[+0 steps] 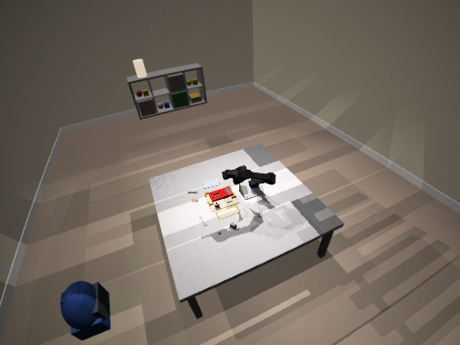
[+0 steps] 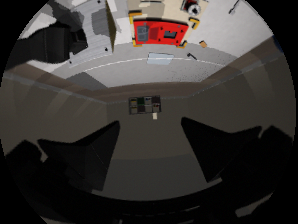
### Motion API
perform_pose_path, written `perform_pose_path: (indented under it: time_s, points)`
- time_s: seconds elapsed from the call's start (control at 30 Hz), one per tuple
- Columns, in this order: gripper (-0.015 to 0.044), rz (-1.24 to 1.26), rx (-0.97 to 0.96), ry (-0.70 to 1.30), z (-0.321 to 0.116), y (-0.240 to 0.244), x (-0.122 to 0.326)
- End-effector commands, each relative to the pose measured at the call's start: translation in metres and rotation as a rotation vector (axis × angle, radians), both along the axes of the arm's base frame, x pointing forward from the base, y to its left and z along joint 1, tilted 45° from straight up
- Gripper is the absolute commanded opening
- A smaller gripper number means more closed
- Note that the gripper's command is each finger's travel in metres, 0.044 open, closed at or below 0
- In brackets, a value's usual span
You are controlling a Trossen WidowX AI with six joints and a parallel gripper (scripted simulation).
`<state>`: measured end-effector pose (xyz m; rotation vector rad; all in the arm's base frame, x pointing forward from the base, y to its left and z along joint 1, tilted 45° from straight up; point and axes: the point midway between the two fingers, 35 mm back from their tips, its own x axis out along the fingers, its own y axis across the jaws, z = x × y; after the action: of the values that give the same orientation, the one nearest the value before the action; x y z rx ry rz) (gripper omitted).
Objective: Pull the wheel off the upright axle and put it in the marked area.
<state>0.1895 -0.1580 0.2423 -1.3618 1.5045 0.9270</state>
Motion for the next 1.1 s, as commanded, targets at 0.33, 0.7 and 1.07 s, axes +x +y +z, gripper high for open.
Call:
perform_pose_path:
  time_s: [0.33, 0.7, 1.07]
  points:
    - [0.03, -0.826, 0.314, -0.199, -0.052, 0.028, 0.061]
    - [0.03, -1.611, 0.507, -0.121, -0.092, 0.06, 0.104]
    - [0.03, -2.174, 0.529, 0.08, -0.118, 0.084, 0.131]
